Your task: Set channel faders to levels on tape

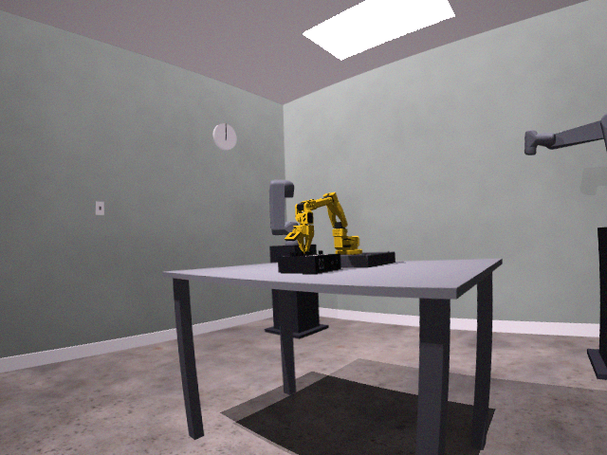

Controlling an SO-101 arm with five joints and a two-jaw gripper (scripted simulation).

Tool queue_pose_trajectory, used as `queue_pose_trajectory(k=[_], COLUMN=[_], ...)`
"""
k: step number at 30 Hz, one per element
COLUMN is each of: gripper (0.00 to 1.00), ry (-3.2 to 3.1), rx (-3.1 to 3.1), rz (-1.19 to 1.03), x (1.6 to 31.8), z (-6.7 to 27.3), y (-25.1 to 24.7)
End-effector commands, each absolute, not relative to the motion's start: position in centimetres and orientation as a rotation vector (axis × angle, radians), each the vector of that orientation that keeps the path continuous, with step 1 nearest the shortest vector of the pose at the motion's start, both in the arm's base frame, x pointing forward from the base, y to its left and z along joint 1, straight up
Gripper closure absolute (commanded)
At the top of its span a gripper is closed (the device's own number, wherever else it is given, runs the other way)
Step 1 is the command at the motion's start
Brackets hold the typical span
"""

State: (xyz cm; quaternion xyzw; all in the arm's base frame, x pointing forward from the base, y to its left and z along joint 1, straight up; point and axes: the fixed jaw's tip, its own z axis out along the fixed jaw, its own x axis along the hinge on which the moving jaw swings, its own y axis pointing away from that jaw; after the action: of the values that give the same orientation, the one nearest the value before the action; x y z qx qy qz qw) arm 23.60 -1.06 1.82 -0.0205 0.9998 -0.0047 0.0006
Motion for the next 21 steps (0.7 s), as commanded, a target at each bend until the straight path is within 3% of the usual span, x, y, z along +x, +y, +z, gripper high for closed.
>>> queue_pose_trajectory(k=[1, 21], gripper=[1.0, 1.0], ry=[3.137, 3.137], rx=[-0.126, -0.126], rz=[0.0, 0.0], x=[23.58, 23.49], z=[1.57, 1.51], y=[0.37, 0.67])
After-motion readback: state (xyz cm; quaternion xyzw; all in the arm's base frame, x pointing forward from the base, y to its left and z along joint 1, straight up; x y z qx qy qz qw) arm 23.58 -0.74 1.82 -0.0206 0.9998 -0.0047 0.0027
